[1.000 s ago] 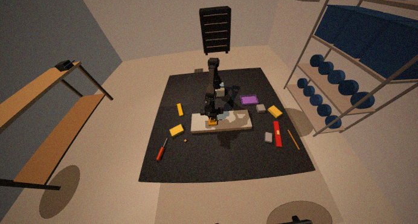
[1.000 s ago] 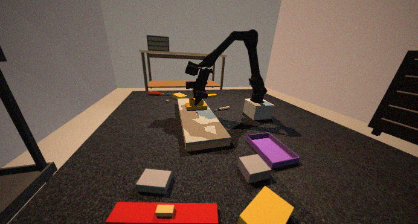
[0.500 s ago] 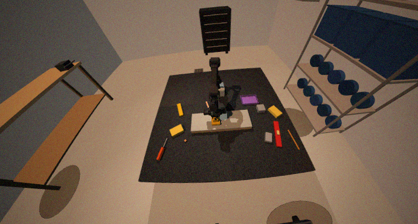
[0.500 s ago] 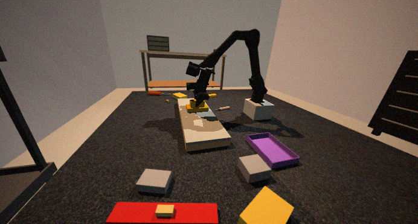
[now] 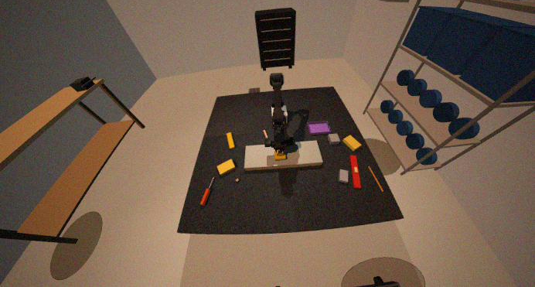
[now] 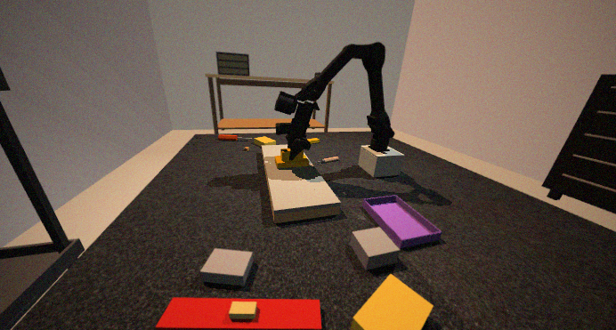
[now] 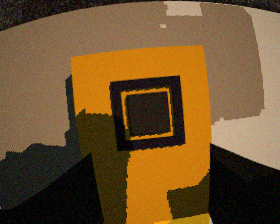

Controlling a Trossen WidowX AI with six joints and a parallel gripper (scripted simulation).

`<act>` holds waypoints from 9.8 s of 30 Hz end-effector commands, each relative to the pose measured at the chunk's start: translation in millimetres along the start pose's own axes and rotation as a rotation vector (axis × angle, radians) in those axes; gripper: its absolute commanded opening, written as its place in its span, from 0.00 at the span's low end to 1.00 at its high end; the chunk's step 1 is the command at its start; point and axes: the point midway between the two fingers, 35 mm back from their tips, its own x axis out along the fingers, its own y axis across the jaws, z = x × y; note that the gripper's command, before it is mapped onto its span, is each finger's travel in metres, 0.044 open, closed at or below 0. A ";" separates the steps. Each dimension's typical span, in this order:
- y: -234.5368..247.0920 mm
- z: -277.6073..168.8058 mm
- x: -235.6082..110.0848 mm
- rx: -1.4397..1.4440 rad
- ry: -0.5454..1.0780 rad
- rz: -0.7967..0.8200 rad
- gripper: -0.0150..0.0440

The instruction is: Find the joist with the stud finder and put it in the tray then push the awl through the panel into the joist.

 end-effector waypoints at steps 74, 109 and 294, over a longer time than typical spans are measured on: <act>146.0 0.1 -2.5 0.004 0.001 0.024 0.25; 210.7 0.6 -4.9 0.006 0.001 0.031 0.25; -92.0 -0.7 0.4 -0.003 0.001 0.000 0.25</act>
